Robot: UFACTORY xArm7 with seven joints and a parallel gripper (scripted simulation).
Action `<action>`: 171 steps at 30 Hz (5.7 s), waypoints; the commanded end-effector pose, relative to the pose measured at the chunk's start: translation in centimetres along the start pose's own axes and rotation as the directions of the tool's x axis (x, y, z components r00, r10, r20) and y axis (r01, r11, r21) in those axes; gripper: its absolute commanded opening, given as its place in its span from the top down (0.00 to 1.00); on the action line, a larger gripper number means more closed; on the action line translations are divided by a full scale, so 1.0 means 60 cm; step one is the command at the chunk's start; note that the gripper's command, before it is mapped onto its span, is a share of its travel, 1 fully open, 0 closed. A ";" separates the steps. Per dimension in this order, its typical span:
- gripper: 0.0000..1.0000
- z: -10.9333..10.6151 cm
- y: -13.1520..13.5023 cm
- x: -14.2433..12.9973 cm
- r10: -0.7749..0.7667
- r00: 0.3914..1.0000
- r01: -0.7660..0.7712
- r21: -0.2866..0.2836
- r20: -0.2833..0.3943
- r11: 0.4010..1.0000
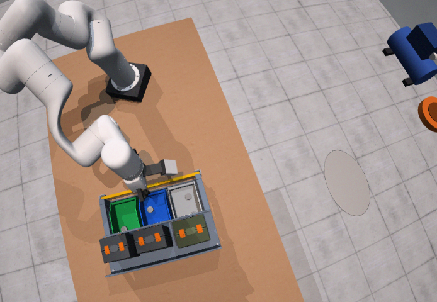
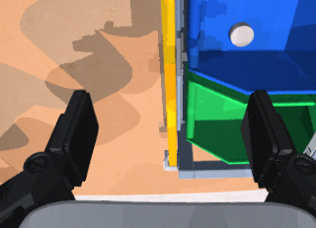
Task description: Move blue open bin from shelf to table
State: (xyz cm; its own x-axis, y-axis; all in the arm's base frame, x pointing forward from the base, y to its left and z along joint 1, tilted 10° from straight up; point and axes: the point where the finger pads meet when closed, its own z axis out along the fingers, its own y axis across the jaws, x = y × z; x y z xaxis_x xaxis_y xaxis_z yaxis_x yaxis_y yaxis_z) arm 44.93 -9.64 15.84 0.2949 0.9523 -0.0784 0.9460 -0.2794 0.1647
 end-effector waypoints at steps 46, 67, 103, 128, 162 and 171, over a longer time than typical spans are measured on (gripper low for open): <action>0.53 -0.002 0.002 0.001 -0.034 0.999 0.034 -0.002 -0.001 0.999; 0.53 0.105 0.002 0.001 -0.035 0.999 0.035 -0.002 -0.001 0.999; 0.53 0.111 0.003 0.001 -0.035 0.999 0.035 -0.002 -0.001 0.999; 0.53 0.106 0.002 0.001 -0.035 0.999 0.035 -0.002 -0.001 0.999; 0.53 0.120 0.002 0.001 -0.035 0.999 0.035 -0.002 -0.001 0.999; 0.53 0.137 0.002 0.001 -0.035 0.999 0.035 -0.002 -0.001 0.999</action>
State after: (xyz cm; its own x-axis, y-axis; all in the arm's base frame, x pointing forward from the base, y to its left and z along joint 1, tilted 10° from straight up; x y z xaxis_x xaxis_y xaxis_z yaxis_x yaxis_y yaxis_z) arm 45.96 -10.58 8.27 0.2615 0.9616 -0.0831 0.9559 -0.2460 0.1607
